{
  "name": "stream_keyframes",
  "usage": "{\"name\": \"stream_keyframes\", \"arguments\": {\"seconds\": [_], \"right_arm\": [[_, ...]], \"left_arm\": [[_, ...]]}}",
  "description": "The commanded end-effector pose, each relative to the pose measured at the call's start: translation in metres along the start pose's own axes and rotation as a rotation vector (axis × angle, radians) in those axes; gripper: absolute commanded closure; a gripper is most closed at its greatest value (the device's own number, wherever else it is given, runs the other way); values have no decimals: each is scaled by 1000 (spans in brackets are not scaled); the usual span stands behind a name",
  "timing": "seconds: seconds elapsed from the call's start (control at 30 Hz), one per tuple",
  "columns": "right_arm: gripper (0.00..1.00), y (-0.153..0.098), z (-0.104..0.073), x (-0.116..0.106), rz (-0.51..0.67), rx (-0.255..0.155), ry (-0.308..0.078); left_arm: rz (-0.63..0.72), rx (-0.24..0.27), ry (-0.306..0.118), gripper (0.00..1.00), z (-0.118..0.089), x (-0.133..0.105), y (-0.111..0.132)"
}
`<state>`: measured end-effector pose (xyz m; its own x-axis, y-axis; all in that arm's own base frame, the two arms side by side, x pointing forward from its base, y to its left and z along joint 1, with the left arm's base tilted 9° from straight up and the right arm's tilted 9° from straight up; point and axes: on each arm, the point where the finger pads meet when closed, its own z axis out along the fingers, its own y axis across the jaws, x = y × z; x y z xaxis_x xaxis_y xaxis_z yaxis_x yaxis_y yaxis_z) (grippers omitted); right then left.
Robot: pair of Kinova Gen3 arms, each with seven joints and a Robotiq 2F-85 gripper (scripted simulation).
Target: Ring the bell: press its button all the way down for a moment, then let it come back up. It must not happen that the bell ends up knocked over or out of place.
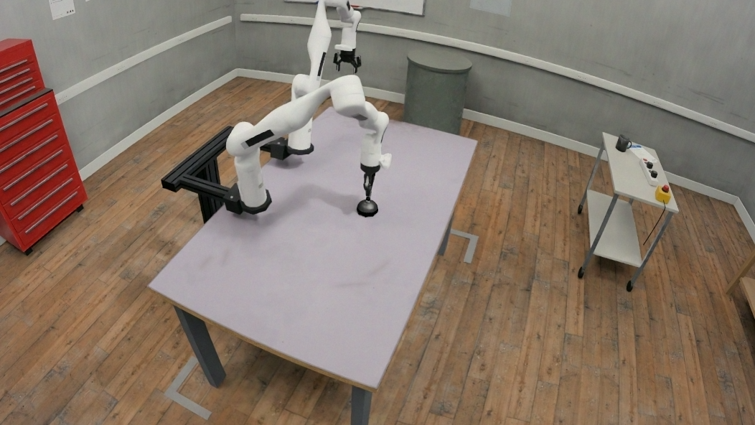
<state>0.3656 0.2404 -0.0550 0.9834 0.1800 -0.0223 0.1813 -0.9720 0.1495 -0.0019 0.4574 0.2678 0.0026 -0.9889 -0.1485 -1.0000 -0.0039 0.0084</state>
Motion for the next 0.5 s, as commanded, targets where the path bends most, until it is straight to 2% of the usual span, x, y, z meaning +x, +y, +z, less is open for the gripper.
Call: {"name": "stream_keyframes", "arguments": {"seconds": [0.0,0.47], "right_arm": [[901,0,-1,1,0,1,2],[901,0,9,1,0,1,2]], "left_arm": [[0,0,-2,2,-1,0,0],[0,0,-2,2,-1,0,0]]}}
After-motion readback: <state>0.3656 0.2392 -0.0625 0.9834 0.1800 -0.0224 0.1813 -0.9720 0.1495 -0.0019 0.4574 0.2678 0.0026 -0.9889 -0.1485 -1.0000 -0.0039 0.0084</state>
